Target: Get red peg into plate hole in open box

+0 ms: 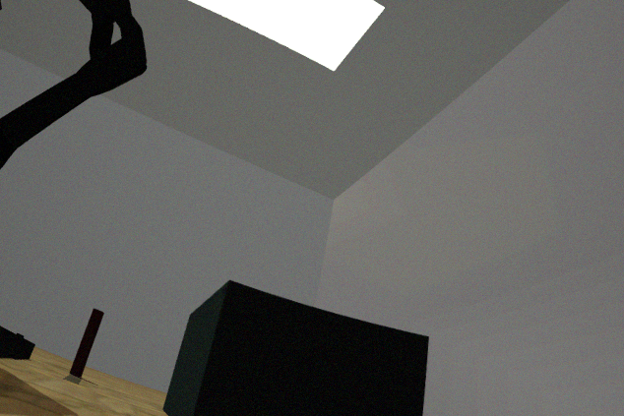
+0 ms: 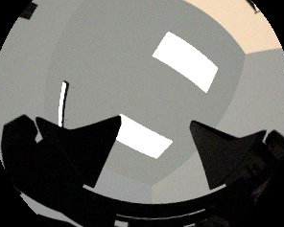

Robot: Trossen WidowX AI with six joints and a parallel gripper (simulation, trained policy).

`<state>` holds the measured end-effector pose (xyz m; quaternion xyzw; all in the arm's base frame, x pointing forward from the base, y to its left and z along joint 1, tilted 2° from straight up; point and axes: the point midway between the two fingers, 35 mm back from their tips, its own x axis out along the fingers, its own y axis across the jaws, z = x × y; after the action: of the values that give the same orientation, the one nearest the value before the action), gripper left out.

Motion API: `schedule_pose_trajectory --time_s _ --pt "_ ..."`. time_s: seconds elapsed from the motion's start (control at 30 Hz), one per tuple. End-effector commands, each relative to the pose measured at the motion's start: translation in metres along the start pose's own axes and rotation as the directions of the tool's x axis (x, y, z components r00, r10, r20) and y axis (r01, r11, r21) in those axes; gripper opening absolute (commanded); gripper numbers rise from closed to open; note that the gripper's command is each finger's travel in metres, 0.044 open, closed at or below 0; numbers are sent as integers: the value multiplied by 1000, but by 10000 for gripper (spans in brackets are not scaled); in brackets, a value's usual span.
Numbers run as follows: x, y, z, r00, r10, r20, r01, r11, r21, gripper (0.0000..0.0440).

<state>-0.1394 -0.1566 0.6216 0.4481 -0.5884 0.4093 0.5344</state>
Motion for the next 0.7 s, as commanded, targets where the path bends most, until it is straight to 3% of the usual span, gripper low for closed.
schedule_pose_trajectory --time_s 0.0,0.33,0.67 --pt "-1 -3 0 1000 -2 -3 2 1000 23 426" --pt "-2 -26 24 997 43 71 -65 936 345 440" --pt "-6 -51 50 981 73 182 -172 769 615 440"
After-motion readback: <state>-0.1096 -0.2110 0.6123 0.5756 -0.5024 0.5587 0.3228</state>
